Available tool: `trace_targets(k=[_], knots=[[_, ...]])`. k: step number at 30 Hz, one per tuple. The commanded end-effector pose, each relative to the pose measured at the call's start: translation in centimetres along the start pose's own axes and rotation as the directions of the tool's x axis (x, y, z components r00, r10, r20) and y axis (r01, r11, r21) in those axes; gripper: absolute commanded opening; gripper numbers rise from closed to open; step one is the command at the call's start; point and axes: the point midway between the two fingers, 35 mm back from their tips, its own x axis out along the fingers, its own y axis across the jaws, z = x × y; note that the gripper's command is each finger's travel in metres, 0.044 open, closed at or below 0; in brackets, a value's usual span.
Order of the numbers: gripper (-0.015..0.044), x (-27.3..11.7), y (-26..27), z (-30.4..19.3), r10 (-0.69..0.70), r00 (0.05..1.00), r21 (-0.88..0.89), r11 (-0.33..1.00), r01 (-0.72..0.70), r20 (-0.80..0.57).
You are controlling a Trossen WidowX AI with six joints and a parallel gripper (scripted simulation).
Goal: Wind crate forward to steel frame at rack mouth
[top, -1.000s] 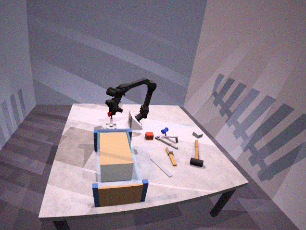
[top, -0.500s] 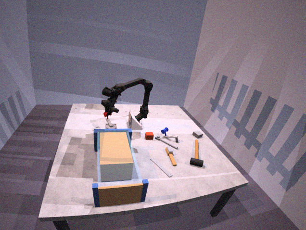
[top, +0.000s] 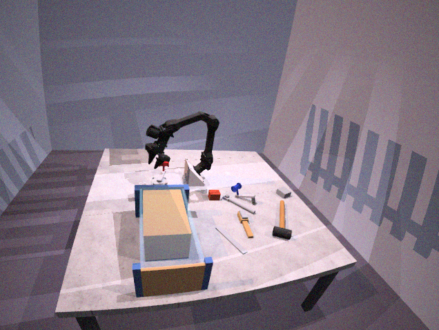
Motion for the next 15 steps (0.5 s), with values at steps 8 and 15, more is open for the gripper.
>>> trace_targets(k=[8, 15], knots=[[0.0440, -1.0, -0.1, 0.5, -0.004, 1.000, 0.000, 1.000, 0.004, -0.003], [0.0440, -5.9, 0.1, 2.7, -0.001, 1.000, 0.000, 1.000, 0.001, -0.001]])
